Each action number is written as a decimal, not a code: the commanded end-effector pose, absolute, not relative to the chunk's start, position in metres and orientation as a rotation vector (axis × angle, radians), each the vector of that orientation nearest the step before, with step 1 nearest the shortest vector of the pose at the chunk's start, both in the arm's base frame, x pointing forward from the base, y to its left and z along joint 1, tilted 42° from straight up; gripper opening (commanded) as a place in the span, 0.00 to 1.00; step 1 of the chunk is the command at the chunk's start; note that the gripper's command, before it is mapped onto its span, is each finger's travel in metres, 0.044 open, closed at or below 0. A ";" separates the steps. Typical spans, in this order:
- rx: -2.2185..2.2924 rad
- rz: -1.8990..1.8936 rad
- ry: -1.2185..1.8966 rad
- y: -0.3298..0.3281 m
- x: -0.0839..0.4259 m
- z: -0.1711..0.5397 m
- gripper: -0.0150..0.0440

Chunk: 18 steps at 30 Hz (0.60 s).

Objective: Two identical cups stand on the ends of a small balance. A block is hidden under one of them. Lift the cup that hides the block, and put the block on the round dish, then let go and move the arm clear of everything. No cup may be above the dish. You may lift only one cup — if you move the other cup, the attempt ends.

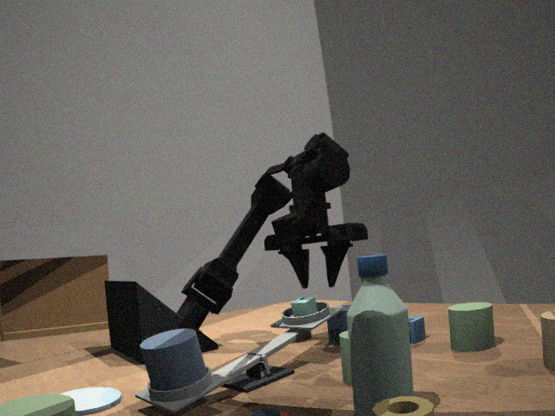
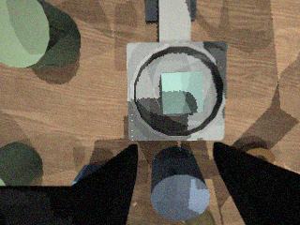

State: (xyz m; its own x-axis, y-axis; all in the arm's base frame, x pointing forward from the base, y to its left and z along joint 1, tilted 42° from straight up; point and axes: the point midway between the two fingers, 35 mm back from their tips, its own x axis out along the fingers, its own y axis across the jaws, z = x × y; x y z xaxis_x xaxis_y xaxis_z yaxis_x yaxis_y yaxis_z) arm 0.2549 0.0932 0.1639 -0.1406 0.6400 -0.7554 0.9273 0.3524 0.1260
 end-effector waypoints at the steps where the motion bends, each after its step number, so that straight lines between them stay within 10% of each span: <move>1: 1.358 -0.464 1.888 0.057 0.263 0.152 0.69; 18: 1.358 -0.463 1.887 0.073 0.260 0.134 0.69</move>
State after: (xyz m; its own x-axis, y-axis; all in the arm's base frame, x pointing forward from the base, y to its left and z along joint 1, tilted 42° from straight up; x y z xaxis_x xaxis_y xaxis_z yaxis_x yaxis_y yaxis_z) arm 0.2613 0.0690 0.1379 -0.1527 0.6431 -0.7504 0.9177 0.3741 0.1339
